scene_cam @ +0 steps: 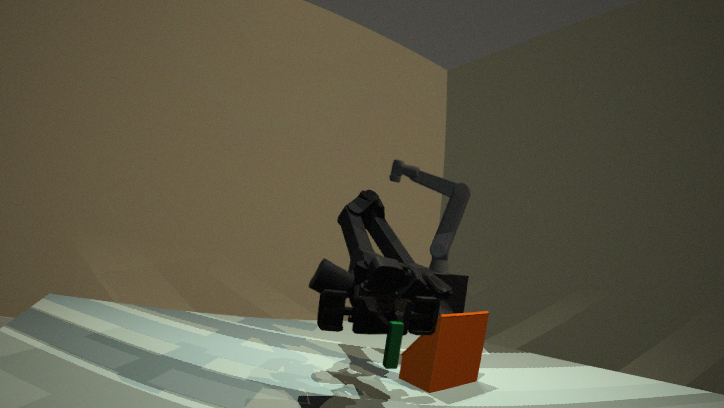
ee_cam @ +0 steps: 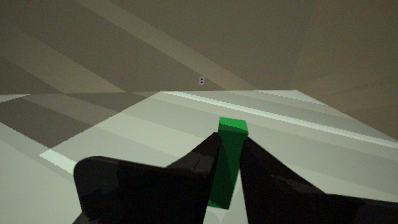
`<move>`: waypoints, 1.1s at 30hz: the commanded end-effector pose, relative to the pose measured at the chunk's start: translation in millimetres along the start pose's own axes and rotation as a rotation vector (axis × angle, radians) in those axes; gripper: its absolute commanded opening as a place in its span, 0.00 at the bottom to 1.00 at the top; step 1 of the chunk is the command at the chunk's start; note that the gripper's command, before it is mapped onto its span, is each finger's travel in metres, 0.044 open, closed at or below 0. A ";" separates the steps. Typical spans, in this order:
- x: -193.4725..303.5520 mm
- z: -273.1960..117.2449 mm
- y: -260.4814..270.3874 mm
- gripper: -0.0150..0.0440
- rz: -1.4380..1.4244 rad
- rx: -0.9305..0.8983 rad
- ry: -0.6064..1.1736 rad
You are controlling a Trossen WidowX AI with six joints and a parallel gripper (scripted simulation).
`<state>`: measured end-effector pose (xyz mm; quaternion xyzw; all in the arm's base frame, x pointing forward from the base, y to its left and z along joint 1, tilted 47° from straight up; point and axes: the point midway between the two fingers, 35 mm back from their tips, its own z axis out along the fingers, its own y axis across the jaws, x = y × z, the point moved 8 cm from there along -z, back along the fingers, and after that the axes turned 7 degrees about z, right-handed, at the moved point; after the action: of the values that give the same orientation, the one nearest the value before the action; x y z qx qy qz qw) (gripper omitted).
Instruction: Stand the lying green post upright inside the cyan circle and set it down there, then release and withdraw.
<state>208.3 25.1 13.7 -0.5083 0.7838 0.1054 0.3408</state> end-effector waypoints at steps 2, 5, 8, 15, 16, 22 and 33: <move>-0.5 -0.2 0.0 0.29 -0.006 0.000 -0.006; 0.0 -0.1 -0.2 0.29 -0.006 0.000 -0.006; 6.6 0.7 -2.5 0.29 -0.007 -0.002 -0.002; 27.7 3.0 -7.9 0.29 -0.009 -0.005 0.007; 30.8 3.3 -8.5 0.29 -0.009 -0.006 0.008; 49.5 4.9 -10.9 0.29 -0.009 -0.007 0.009; 84.1 7.1 -10.1 0.29 -0.005 -0.004 0.000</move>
<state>200.0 -32.1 -38.7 -0.5105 0.7847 0.1059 0.3352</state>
